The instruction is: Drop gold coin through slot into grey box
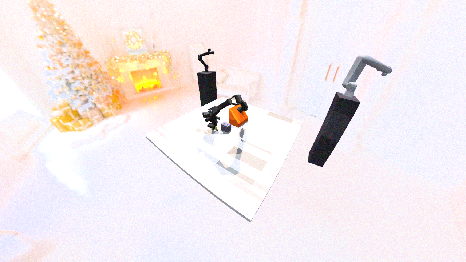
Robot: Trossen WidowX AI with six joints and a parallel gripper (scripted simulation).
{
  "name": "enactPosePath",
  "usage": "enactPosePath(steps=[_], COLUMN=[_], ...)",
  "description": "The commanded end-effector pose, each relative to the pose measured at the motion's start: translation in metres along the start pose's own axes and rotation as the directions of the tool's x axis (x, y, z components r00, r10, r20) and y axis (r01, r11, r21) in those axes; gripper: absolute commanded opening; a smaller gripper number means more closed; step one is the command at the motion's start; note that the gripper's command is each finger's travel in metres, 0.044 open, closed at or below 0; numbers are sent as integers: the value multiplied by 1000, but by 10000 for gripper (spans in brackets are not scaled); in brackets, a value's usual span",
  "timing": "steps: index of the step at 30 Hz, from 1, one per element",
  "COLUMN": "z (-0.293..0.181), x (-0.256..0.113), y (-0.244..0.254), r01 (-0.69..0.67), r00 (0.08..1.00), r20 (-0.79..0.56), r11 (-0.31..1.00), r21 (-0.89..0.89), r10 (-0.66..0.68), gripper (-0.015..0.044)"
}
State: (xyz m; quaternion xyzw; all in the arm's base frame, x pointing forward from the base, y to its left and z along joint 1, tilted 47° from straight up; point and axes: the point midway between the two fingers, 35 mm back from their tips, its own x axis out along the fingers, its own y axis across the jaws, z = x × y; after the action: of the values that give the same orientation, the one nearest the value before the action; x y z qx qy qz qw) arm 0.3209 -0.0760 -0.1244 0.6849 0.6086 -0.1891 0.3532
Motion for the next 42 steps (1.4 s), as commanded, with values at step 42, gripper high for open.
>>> enactPosePath(steps=[42], z=[2], x=[-73], y=[1], r01=[-2], r00=[1000], r20=[2], r11=[1000], r21=[6], r10=[2], gripper=[0])
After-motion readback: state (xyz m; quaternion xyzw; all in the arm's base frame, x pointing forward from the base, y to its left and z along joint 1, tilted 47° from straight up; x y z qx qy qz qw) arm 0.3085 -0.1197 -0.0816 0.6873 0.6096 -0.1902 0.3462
